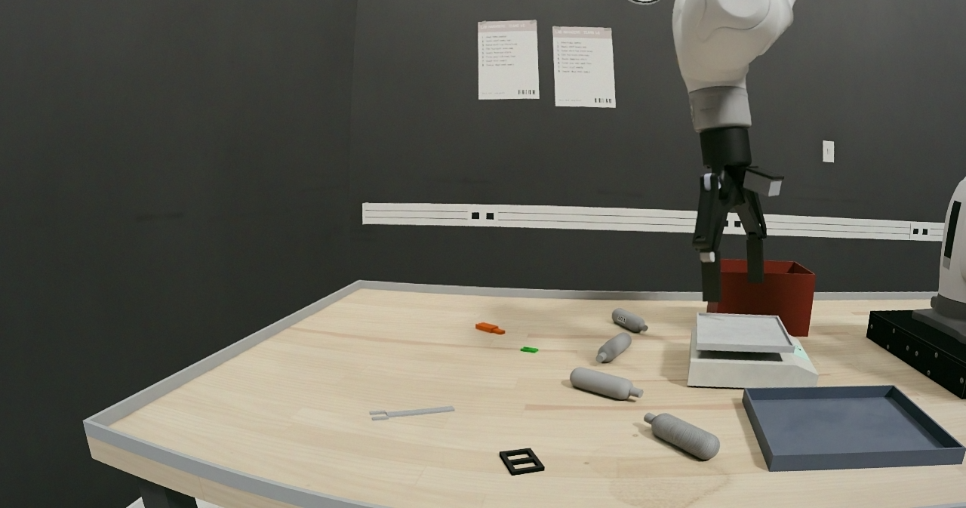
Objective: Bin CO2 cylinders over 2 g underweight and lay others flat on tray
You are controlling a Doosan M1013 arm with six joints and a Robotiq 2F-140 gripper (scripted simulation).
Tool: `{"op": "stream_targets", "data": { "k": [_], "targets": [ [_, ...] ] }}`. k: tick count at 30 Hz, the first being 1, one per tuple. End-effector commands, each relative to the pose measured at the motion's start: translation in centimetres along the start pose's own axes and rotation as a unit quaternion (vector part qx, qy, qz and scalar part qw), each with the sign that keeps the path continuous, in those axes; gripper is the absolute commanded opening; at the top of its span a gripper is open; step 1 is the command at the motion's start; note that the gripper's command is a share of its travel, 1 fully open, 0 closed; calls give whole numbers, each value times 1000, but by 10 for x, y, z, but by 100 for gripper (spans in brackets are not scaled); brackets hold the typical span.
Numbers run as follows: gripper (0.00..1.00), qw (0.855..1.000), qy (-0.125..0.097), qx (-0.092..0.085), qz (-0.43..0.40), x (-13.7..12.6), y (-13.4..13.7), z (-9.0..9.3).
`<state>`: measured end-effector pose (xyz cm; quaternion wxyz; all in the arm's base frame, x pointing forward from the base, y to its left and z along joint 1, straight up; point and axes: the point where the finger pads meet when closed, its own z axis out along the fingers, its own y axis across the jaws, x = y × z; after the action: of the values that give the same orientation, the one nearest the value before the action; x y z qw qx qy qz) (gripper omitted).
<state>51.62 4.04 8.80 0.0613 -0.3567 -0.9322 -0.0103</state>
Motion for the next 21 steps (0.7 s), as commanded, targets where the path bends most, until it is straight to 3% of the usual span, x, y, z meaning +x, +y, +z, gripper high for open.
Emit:
{"op": "stream_targets", "data": {
  "k": [1,2,7,10,13,19,20,21],
  "targets": [
    [100,997,-16,-8,-81,1,-12,-20],
    [100,991,-29,-6,-132,2,-21,-32],
    [100,983,-40,-4,-179,3,-29,-43],
    [100,968,-57,2,-246,6,-41,-58],
    [100,961,-63,5,-270,6,-46,-63],
    [100,960,-63,5,-272,6,-46,-64],
    [39,960,-63,5,-272,6,-46,-64],
    [39,960,-63,5,-274,6,-46,-64]
  ]
}}
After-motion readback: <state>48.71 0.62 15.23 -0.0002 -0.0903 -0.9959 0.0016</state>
